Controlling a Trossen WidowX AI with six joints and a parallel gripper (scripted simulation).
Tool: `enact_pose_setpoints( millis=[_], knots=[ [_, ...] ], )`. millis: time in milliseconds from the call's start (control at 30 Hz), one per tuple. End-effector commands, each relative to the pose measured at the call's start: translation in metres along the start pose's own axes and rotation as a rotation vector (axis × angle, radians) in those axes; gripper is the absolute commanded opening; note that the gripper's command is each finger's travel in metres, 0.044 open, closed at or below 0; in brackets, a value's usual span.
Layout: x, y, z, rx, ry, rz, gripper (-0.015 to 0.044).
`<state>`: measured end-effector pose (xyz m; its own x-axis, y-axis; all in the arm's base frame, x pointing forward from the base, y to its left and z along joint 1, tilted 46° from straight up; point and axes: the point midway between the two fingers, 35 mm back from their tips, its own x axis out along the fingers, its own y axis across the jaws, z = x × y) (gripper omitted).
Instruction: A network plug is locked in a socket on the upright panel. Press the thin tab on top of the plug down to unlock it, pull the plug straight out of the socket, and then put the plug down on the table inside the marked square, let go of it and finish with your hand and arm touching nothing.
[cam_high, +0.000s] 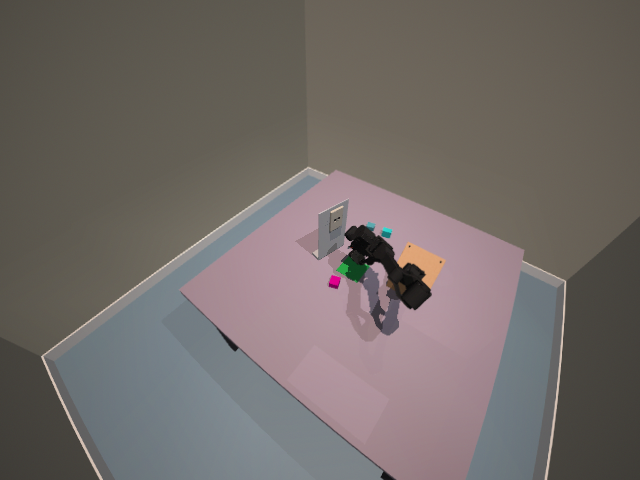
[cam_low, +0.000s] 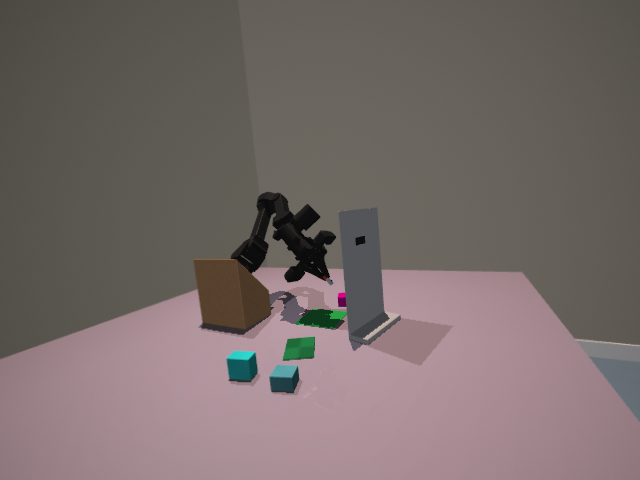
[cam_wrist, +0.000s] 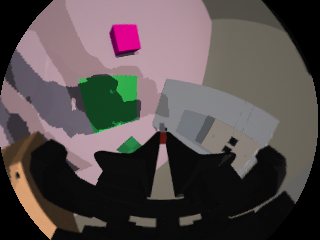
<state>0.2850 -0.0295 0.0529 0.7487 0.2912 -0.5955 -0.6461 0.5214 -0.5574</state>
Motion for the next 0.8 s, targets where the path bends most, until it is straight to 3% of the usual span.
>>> enact_pose_setpoints(
  millis=[0, 400, 767],
  knots=[
    [0.004, 0.015, 0.002, -0.023, -0.075, 0.059, 0.0],
    [0.007, 0.044, 0.011, -0.061, -0.286, 0.155, 0.0],
    [0.012, 0.048, 0.011, -0.062, -0.288, 0.158, 0.0]
  ],
)
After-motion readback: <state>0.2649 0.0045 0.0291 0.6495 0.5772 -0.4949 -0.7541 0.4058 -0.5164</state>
